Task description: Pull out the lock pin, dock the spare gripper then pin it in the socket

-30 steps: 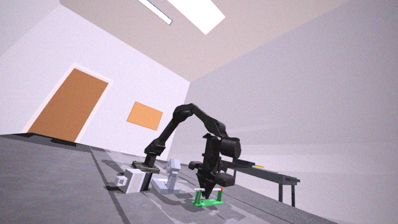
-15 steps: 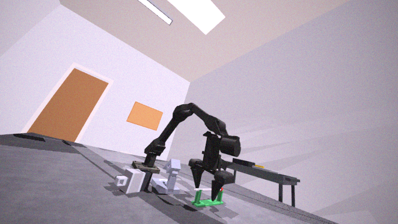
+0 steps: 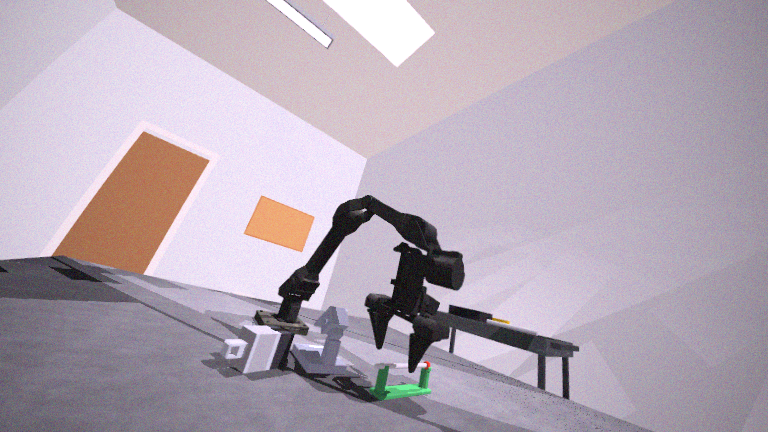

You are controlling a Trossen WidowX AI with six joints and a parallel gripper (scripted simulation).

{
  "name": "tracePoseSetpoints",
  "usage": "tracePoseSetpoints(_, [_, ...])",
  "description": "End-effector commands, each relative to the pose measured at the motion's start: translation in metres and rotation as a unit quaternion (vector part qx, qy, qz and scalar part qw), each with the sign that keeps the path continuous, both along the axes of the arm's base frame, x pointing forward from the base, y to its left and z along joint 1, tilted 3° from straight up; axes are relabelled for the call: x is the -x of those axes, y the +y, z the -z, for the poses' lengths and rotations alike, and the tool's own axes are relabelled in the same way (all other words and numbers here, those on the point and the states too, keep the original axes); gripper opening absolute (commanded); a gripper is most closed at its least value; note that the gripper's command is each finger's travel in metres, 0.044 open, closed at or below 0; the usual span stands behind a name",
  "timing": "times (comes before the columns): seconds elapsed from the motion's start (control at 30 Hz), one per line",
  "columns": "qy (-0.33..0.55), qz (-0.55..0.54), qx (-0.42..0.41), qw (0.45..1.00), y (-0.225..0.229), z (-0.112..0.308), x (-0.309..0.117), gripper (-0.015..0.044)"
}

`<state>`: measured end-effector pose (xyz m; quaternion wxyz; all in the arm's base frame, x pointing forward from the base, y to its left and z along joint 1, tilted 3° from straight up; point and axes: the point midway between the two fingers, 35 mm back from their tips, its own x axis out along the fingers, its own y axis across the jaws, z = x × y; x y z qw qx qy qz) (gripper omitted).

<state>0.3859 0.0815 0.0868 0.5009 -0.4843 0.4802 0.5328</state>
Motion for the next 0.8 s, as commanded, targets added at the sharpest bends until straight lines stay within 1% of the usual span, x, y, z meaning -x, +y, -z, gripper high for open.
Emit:
tracePoseSetpoints(0.0, [-0.001,0.000,0.000,1.000,0.000,-0.010,0.000,0.0440])
tracePoseSetpoints(0.77, [0.020,-0.001,0.004,1.000,-0.001,-0.047,0.012,0.0440])
